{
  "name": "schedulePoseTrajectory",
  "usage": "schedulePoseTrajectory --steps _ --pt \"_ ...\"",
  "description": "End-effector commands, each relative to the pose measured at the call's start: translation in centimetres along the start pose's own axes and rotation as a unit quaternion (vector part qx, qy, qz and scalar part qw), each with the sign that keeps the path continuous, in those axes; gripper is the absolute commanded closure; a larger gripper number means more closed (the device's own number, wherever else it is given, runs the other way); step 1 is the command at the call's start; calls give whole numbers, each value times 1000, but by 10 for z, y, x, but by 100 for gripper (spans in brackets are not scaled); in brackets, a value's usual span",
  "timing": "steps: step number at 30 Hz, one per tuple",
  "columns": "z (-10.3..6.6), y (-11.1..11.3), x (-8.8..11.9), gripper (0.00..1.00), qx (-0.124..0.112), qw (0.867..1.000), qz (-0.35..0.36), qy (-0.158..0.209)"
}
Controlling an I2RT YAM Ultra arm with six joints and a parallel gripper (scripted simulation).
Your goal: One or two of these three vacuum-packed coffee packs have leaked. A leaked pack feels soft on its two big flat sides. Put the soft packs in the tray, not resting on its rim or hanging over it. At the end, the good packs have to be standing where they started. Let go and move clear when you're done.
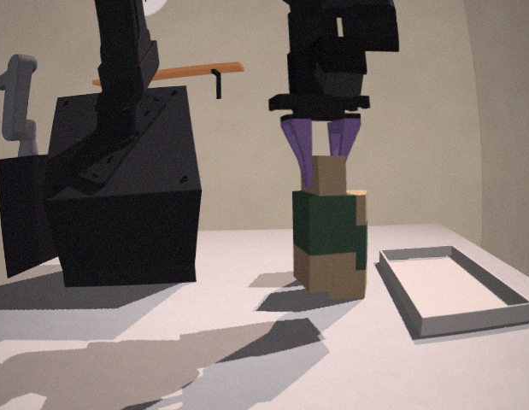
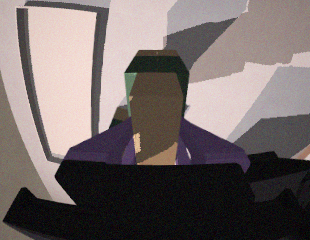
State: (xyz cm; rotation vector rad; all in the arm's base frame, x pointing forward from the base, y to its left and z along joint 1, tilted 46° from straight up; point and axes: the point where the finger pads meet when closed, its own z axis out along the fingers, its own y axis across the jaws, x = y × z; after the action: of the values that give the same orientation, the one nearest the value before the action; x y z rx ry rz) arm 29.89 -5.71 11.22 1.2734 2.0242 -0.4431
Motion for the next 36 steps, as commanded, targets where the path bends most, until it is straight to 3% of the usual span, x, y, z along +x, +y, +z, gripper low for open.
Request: schedulePoseTrajectory --steps 1,10,20,36 --pt "-13 7 -8 74 -15 1000 5 -9" --pt "-6 10 -2 74 -3 1000 -7 -4" --pt "-7 33 -7 74 -3 1000 -7 -4" --pt "-8 113 -26 74 -4 1000 -7 -4"
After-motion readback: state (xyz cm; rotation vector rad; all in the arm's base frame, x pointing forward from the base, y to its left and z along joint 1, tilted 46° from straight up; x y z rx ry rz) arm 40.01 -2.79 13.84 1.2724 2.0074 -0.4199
